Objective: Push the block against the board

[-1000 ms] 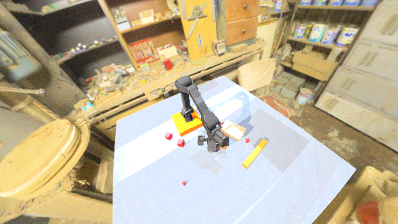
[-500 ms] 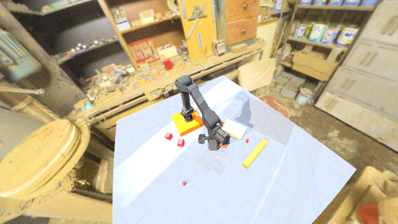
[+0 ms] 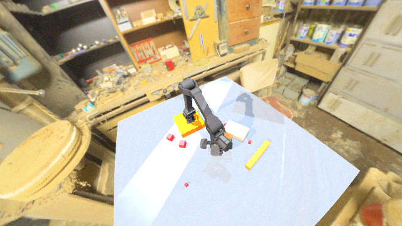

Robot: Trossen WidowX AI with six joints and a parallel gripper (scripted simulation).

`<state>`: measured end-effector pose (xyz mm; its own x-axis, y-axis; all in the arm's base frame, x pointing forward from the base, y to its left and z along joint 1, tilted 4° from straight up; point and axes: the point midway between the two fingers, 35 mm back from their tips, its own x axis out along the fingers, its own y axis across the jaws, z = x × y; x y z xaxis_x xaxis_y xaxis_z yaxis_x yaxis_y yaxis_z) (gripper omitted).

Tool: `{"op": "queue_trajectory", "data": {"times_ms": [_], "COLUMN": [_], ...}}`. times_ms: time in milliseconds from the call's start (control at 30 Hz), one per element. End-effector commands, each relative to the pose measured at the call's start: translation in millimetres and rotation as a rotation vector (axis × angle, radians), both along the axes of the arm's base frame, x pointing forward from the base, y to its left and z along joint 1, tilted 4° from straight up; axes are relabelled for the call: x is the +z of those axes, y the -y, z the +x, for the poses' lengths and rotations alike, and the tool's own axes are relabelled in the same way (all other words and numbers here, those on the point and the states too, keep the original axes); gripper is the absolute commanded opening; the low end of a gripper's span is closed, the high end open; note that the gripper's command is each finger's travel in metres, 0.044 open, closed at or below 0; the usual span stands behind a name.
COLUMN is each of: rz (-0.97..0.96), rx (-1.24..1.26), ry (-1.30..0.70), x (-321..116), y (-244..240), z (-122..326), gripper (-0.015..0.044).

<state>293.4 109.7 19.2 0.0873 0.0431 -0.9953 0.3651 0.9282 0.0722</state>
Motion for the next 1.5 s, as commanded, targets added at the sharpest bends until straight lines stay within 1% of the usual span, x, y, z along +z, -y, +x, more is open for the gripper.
{"op": "queue_trajectory", "data": {"times_ms": [0, 433, 500, 600, 867, 967, 1200, 1300, 1367, 1467], "rz": [0.001, 0.0, -0.001, 0.0, 0.0, 0.005, 0.024, 0.024, 0.024, 0.025], "rx": [0.003, 0.003, 0.001, 0.003, 0.003, -0.046, -0.275, -0.275, -0.279, -0.295], "ry": [-0.006, -0.004, 0.0, -0.003, -0.003, -0.006, -0.018, -0.018, -0.019, -0.02], "x": [-1, 0, 13, 52, 55, 54, 52, 52, 39, -1], "y": [2, 11, 10, 12, 12, 12, 12, 12, 11, 10], "z": [4, 24, 21, 18, 17, 12, -13, -13, -12, -11], "gripper": [0.0, 0.0, 0.0, 0.0, 0.0, 0.0, 0.0, 0.0, 0.0, 0.0]}}
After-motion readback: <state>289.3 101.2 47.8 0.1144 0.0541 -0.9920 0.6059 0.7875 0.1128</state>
